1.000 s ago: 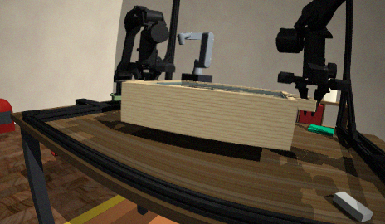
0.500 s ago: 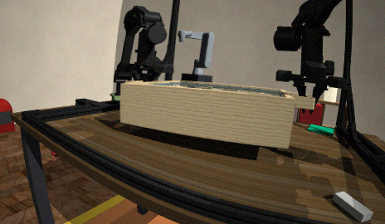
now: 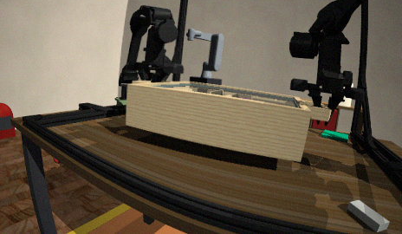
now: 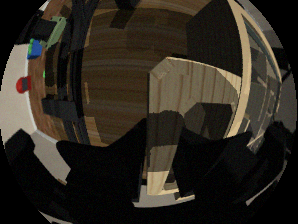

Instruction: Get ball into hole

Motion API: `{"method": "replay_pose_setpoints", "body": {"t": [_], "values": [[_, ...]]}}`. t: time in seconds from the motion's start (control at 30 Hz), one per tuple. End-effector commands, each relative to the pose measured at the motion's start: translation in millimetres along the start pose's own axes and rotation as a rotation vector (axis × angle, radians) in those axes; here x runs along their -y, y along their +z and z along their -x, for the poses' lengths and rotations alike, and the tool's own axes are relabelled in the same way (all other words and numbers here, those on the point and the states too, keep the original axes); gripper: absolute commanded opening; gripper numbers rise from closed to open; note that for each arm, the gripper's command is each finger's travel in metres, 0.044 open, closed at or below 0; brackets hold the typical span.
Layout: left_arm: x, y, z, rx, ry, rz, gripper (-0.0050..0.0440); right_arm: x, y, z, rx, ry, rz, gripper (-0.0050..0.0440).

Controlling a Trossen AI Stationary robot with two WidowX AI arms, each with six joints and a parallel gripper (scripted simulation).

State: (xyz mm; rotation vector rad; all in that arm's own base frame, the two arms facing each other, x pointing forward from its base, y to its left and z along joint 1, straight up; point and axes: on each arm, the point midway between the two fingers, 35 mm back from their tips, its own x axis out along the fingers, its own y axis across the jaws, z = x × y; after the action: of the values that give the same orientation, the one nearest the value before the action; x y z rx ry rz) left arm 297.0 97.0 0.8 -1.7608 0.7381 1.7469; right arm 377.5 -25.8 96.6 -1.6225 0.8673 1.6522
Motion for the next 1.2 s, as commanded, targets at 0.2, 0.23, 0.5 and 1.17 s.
{"method": "replay_pose_setpoints", "body": {"t": [0.2, 0.23, 0.5, 1.17], "values": [[5.0, -0.9, 18.9, -0.011, 0.051, 0.002, 0.0020, -4.5, 0.3, -14.9, 0.006, -0.060, 0.001, 0.0020], [5.0, -1.1, 19.3, -0.007, 0.052, 0.002, 0.0020, -4.6, 0.5, -15.3, 0.002, -0.062, 0.001, 0.0020], [4.7, -0.8, 17.5, -0.013, 0.045, 0.002, 0.0020, -4.4, 0.3, -13.5, 0.008, -0.055, 0.001, 0.0020], [3.9, -1.0, 11.7, -0.011, 0.023, 0.002, 0.0020, -3.4, 0.3, -8.1, 0.007, -0.032, 0.001, 0.0020]]}}
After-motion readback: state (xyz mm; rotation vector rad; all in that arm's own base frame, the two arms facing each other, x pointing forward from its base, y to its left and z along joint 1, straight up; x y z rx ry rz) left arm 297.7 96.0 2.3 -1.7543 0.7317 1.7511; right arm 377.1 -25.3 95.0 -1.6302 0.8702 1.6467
